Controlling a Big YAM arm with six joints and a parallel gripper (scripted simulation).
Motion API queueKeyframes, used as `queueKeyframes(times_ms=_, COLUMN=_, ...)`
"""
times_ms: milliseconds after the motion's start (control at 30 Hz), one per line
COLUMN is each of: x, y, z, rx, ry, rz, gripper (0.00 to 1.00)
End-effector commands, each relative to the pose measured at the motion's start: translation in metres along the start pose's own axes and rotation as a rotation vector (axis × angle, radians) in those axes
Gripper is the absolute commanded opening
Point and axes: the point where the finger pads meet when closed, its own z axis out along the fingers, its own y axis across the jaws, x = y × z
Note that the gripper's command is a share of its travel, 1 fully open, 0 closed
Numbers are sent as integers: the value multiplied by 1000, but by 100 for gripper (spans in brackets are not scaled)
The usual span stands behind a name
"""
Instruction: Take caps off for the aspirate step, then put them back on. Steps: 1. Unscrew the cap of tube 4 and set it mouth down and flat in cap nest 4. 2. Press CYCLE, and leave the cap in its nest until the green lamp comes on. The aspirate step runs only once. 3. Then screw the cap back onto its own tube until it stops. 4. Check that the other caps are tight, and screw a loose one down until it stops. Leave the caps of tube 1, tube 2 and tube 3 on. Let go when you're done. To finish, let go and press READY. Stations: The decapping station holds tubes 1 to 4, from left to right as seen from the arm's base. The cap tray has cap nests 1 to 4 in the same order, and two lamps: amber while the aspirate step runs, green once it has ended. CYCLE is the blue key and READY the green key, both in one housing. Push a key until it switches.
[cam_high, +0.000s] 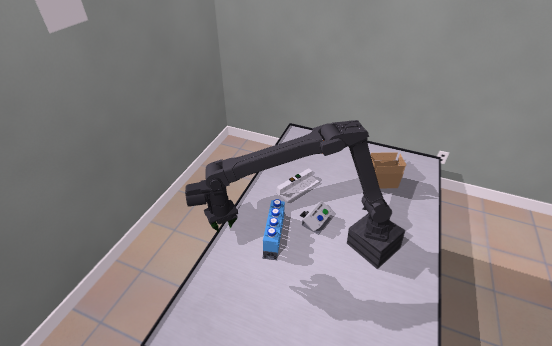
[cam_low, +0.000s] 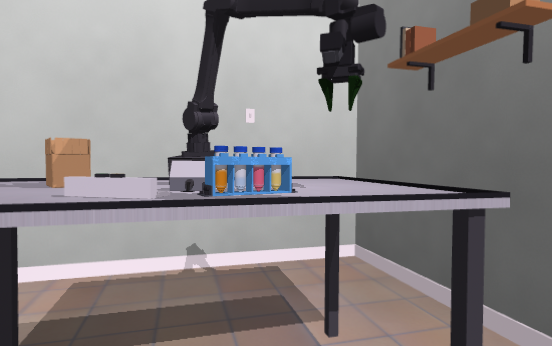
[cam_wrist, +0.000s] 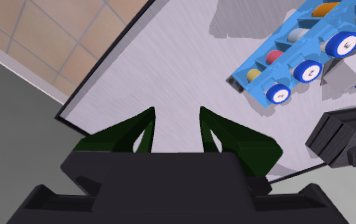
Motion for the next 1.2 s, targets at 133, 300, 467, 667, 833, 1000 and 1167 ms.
queueKeyframes(times_ms=133, x=-33, y=-24, z=-17, rx=-50, ry=-15, rz=-96, gripper=49)
queueKeyframes(times_ms=300, x=-43, y=-35, z=-15, rx=-49, ry=-16, rz=-142, gripper=49)
queueKeyframes(times_ms=467, x=-58, y=-55, z=-12, rx=-48, ry=-18, rz=-142, gripper=49)
queueKeyframes(times_ms=667, x=-74, y=-79, z=-9, rx=-46, ry=-21, rz=-221, gripper=49)
queueKeyframes(times_ms=833, x=-82, y=-92, z=-7, rx=-45, ry=-23, rz=-267, gripper=49)
queueKeyframes(times_ms=1000, x=-94, y=-114, z=-3, rx=-43, ry=-24, rz=-280, gripper=49)
queueKeyframes(times_ms=1167, x=-104, y=-136, z=1, rx=-41, ry=-27, rz=-326, gripper=49)
